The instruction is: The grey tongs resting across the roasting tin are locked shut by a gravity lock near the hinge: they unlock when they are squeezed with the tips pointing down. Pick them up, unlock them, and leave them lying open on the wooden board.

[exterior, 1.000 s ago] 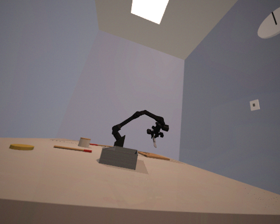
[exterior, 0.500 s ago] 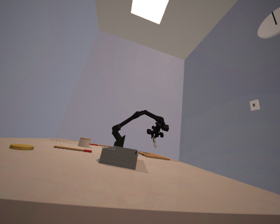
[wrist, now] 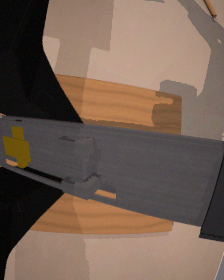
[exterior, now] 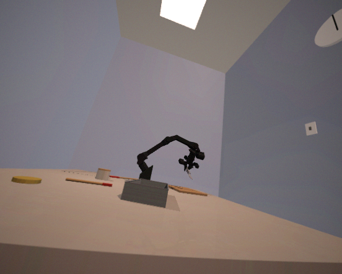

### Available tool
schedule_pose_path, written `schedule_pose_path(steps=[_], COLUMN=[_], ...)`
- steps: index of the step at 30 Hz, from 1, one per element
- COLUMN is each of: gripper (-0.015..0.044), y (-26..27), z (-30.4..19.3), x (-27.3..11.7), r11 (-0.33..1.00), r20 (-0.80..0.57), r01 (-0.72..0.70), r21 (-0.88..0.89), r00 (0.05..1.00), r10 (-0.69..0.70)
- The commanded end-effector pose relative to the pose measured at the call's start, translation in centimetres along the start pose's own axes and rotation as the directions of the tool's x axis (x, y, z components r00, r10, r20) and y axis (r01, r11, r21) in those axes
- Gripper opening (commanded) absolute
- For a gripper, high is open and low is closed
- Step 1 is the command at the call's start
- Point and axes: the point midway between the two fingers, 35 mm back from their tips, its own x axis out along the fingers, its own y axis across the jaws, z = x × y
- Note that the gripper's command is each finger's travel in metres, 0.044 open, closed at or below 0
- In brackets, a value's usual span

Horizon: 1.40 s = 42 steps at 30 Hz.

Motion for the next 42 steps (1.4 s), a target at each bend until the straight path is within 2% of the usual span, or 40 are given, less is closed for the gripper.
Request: schedule_pose_path(steps=[1, 11, 24, 42], gripper=[-0.015, -0.015, -0.015, -0.015], y=[0.0, -0.2, -0.3, -0.8], z=[0.5, 1.5, 1.5, 0.1], x=[0.6, 1.3, 1.4, 3.9], r11=[1.0, 0.996, 0.996, 0.996], r20=[-0.174, -0.533, -0.538, -0.537], r01=[-0.006, -0.002, -0.002, 0.005], r21=[-0.025, -0.089, -0.09, -0.094], r00=[0.985, 0.845, 0.842, 0.842], r10=[0.001, -0.045, -0.047, -0.055])
